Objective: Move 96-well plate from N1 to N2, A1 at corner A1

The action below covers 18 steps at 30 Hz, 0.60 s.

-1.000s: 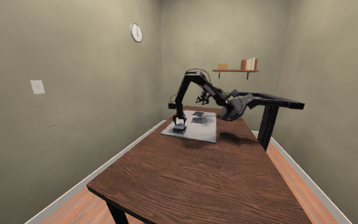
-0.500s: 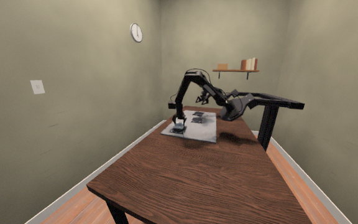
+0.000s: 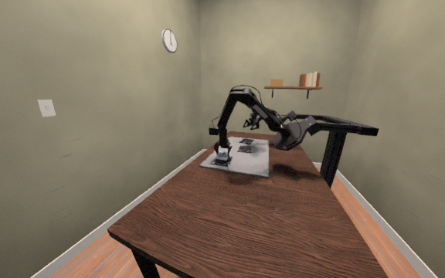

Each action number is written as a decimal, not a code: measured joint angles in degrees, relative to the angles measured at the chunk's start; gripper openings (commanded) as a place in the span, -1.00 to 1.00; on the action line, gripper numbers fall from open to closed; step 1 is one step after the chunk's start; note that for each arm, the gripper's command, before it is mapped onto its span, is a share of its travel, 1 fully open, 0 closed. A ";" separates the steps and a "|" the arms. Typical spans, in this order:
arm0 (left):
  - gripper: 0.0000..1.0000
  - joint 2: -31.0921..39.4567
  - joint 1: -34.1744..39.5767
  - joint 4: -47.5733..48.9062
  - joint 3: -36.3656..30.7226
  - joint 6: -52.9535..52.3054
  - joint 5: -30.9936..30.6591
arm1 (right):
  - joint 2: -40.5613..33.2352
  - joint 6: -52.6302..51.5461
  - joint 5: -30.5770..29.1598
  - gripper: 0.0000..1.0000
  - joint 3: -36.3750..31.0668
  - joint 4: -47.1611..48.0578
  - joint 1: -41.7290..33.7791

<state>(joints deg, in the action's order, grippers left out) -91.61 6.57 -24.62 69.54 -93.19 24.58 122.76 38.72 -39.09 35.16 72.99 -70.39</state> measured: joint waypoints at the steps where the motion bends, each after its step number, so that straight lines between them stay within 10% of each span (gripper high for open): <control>1: 0.58 0.00 0.00 0.07 0.00 0.00 0.00 | 0.00 0.00 0.00 1.00 0.00 0.00 0.00; 18: 0.58 -4.02 -1.66 4.04 0.26 -1.33 -1.07 | 0.00 0.00 0.00 1.00 0.00 0.00 0.00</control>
<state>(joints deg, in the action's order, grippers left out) -95.64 4.91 -20.58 69.80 -94.52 23.51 122.76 38.72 -39.09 35.16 72.99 -70.39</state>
